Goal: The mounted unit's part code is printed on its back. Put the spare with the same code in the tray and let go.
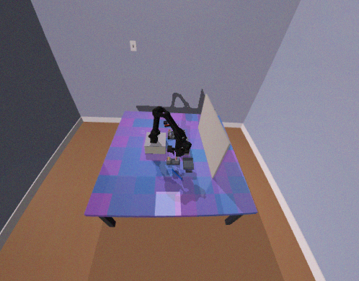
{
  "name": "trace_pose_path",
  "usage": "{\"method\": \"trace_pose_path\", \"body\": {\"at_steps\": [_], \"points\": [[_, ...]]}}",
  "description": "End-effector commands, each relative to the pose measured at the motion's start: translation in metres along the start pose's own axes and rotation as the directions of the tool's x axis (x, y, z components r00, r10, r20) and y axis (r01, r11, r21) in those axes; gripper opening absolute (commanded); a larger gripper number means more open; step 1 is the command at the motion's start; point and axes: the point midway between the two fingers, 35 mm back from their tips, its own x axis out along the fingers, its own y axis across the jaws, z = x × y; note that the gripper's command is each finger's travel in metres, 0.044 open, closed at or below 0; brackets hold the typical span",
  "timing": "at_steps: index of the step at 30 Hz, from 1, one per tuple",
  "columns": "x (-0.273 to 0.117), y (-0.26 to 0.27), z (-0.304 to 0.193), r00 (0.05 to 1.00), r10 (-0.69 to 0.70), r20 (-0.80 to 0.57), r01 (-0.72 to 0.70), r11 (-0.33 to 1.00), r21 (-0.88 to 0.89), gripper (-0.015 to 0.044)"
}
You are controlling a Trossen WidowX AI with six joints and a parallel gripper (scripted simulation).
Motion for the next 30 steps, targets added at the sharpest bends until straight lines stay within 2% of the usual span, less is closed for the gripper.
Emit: {"method": "trace_pose_path", "body": {"at_steps": [1,30], "points": [[0.002,-0.001,0.000,1.000,-0.002,0.002,0.002,1.000,0.007,0.0300],[0.049,0.002,0.002,1.000,-0.003,0.002,0.002,1.000,0.007,0.0300]]}}
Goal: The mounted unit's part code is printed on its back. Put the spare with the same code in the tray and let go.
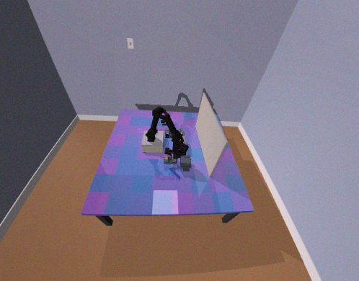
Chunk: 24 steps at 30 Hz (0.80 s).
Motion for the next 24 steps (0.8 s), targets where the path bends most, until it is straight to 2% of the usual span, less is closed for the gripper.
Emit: {"method": "trace_pose_path", "body": {"at_steps": [1,24], "points": [[0.008,-0.001,0.000,1.000,-0.004,0.002,0.004,1.000,0.007,0.0300],[0.040,-0.004,-0.002,1.000,-0.004,0.002,0.004,1.000,0.007,0.0300]]}}
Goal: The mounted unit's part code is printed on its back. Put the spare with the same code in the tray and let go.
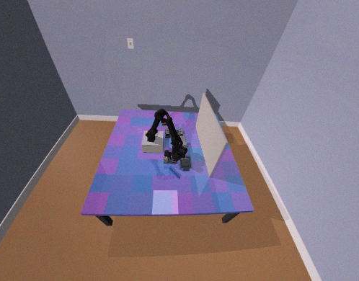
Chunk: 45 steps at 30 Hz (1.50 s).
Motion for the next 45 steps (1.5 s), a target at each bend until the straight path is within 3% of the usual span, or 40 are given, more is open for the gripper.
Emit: {"method": "trace_pose_path", "body": {"at_steps": [1,2,8,15,19,27,39,45], "points": [[0.002,-0.001,0.000,1.000,-0.001,0.004,0.001,1.000,0.007,0.0300],[0.002,-0.001,0.000,1.000,-0.001,0.004,0.001,1.000,0.007,0.0300],[0.001,0.000,0.000,1.000,-0.001,0.000,0.001,1.000,0.000,0.0142],[0.001,0.000,0.000,1.000,-0.001,0.000,0.001,1.000,0.000,0.0096],[0.001,0.000,0.000,1.000,-0.001,0.000,0.001,1.000,0.000,0.0000],[0.000,0.000,0.000,1.000,-0.001,0.000,0.001,1.000,0.000,0.0000],[-0.074,0.000,0.001,1.000,-0.001,0.004,0.001,1.000,0.006,0.0000],[-0.078,0.000,0.000,1.000,-0.001,0.004,0.001,1.000,0.007,0.0000]]}}
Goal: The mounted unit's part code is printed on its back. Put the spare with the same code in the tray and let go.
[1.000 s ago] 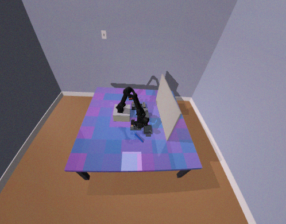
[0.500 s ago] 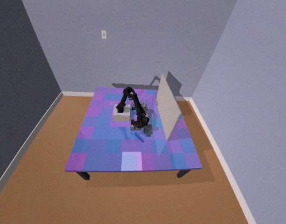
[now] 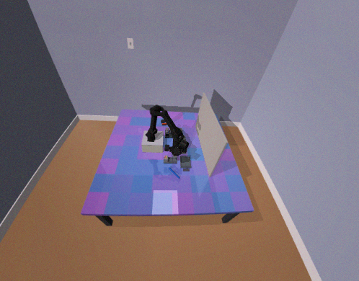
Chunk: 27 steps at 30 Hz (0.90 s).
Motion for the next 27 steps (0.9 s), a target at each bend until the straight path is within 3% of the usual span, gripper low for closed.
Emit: {"method": "trace_pose_path", "body": {"at_steps": [1,14,27], "points": [[-0.001,0.000,0.000,1.000,0.000,0.000,0.000,1.000,0.000,0.0000],[-0.076,-0.001,0.000,1.000,-0.008,0.001,0.008,1.000,0.007,0.0000],[-0.081,0.032,0.006,1.000,-0.005,0.002,0.005,1.000,0.007,0.0000]]}}
